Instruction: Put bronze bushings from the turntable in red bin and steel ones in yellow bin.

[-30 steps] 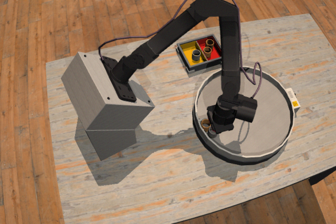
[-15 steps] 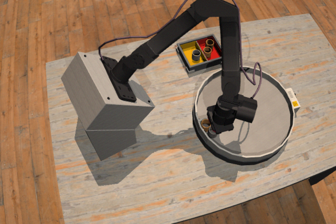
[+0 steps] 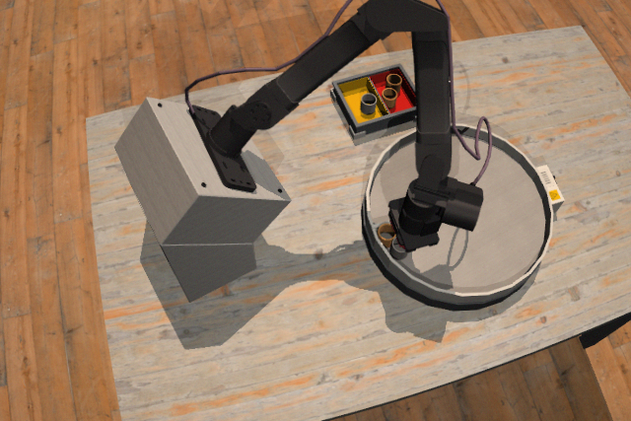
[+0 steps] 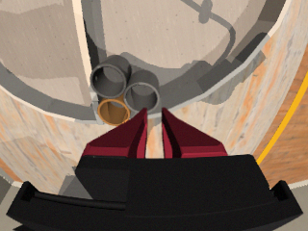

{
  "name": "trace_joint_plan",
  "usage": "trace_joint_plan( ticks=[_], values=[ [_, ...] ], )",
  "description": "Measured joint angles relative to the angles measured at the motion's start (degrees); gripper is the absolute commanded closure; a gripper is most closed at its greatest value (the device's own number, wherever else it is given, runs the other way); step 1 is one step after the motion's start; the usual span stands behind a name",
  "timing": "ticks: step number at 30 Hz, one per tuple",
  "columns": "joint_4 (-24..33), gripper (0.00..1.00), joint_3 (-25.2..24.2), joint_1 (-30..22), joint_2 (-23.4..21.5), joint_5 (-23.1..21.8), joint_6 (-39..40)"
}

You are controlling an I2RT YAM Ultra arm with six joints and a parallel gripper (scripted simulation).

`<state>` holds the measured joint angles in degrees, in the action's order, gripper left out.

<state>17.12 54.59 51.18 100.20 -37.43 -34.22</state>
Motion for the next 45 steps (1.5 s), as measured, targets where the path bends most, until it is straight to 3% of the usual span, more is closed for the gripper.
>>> trace_joint_plan(
  ticks=[14,21,45],
  values=[
    [-0.33,0.86,0.0,0.0,0.24,-0.02,0.09],
    [-3.48,0.86,-0.04,-1.73,3.78,0.5,1.73],
    [-4.85,0.86,0.0,-1.66,3.67,0.61,2.32]
  ],
)
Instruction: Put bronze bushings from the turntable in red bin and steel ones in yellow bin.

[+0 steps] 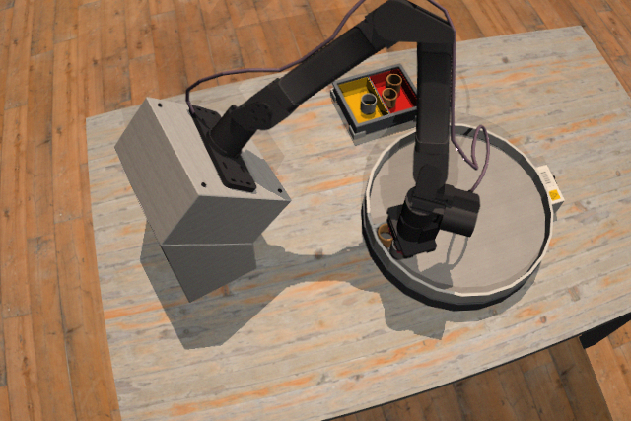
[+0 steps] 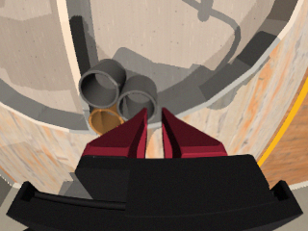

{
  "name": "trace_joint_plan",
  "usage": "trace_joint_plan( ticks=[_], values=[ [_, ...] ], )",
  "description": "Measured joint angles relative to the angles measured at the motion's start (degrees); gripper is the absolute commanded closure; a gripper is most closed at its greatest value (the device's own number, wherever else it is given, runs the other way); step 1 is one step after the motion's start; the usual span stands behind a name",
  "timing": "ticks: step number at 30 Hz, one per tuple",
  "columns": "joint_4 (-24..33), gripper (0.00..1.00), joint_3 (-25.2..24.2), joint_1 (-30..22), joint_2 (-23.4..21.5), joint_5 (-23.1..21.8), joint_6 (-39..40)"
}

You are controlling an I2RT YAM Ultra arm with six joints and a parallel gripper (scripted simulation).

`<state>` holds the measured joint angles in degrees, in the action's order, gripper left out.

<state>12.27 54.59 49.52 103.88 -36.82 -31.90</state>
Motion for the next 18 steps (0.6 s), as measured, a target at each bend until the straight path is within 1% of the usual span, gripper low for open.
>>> trace_joint_plan(
  ticks=[18],
  values=[
    [-0.2,0.86,0.0,0.0,0.0,0.17,0.35]
  ],
)
